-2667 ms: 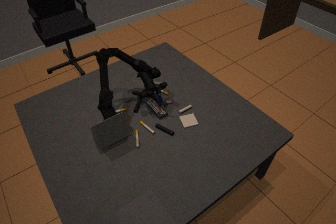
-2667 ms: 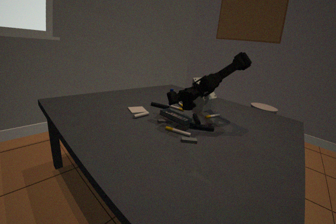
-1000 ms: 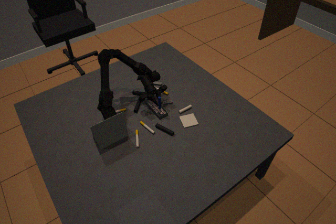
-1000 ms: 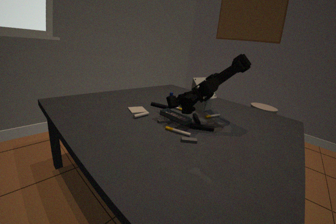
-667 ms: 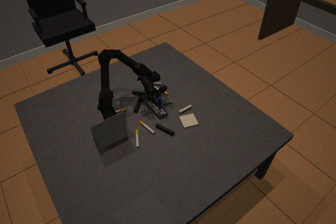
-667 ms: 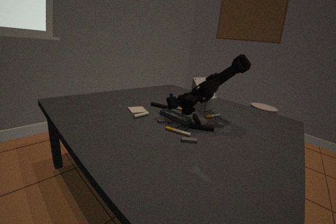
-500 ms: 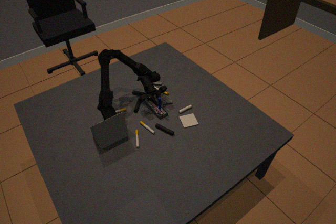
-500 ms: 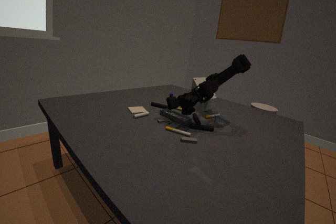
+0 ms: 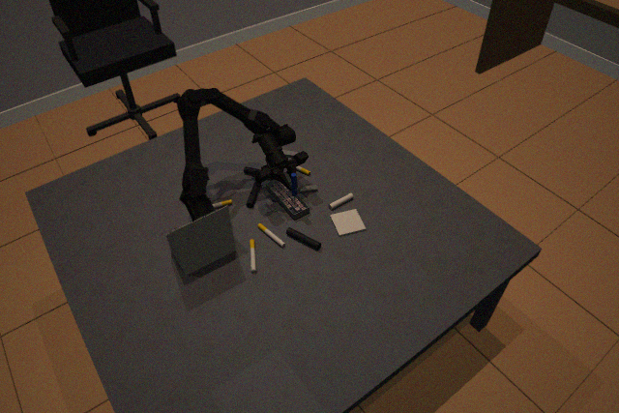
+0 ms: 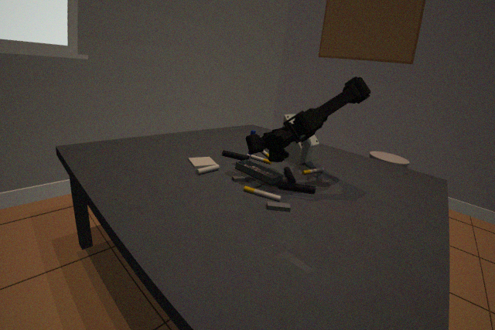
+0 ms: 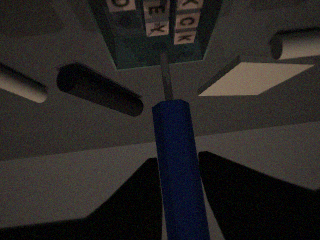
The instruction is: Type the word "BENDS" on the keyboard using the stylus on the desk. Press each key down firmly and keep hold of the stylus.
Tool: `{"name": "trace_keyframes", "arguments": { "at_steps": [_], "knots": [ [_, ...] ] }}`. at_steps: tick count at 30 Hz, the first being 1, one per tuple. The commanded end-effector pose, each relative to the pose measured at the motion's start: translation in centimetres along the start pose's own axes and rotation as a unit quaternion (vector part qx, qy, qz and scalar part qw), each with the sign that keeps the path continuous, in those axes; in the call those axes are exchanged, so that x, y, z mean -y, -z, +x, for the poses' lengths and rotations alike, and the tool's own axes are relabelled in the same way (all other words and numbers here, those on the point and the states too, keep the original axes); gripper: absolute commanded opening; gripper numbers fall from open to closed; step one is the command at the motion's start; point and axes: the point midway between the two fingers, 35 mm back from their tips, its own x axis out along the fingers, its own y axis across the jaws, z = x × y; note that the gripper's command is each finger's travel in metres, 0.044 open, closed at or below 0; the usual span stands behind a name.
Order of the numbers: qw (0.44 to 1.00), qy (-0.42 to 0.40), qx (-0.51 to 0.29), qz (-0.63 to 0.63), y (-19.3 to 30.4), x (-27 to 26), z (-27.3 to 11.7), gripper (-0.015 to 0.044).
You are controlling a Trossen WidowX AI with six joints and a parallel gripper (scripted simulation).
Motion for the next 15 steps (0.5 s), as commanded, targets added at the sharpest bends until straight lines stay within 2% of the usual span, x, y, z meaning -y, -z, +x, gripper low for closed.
{"name": "trace_keyframes", "arguments": {
  "at_steps": [1, 6, 9, 12, 15],
  "knots": [
    [1.0, 0.002, -0.001, 0.001, 0.9, 0.0, -0.6, 0.0081],
    [1.0, 0.001, 0.001, 0.0, 0.5, 0.0, -0.4, 0.0085],
    [1.0, 0.001, 0.001, 0.0, 0.5, 0.0, -0.4, 0.0065],
    [1.0, 0.001, 0.0, 0.001, 0.4, -0.3, -0.8, 0.0],
    [1.0, 0.002, 0.0, 0.001, 0.2, -0.9, -1.6, 0.0]
  ]
}}
